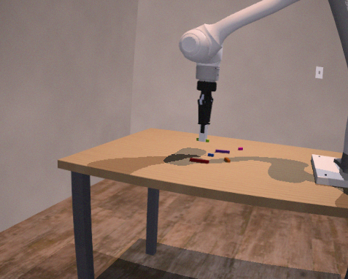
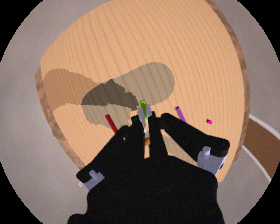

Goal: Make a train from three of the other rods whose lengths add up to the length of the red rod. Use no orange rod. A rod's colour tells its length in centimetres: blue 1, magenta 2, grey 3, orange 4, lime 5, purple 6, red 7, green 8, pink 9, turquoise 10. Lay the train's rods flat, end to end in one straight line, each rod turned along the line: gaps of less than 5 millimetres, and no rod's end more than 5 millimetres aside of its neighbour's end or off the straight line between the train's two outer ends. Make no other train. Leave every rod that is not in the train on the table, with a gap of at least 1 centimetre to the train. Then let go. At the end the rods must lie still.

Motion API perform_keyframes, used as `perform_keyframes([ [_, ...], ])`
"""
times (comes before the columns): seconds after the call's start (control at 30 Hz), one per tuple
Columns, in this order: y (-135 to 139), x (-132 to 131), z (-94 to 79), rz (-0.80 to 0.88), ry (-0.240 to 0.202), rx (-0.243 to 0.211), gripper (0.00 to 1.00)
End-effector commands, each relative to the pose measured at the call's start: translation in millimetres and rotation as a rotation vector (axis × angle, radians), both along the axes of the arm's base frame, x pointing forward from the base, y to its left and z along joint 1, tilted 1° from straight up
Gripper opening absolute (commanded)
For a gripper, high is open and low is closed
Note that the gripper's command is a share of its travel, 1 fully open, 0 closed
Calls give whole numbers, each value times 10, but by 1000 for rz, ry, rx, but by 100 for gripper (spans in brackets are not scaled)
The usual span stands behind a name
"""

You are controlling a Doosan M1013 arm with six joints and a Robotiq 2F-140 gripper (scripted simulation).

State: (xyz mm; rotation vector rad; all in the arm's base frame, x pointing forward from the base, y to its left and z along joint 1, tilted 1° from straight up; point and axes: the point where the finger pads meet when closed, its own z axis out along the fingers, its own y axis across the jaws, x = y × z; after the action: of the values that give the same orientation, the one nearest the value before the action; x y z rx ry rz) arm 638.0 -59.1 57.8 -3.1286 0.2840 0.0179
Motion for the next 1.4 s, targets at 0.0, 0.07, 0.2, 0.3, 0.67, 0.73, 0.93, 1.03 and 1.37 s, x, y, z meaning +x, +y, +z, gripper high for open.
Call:
perform_keyframes([
  [0.0, 0, 1, -131, 0, 0, 0, 3],
  [0.07, 0, 0, -210, 0, 0, 0, 3],
  [0.2, 0, -1, -332, 0, 0, 0, 3],
  [0.3, 0, -1, -354, 0, 0, 0, 3],
  [0.67, 1, -2, -415, 0, 0, 0, 3],
  [0.73, 1, -2, -415, 0, 0, 0, 3],
  [0.93, 1, -2, -415, 0, 0, 0, 3],
  [1.03, 1, -2, -415, 0, 0, 0, 3],
  [1.37, 1, -2, -415, 0, 0, 0, 3],
])
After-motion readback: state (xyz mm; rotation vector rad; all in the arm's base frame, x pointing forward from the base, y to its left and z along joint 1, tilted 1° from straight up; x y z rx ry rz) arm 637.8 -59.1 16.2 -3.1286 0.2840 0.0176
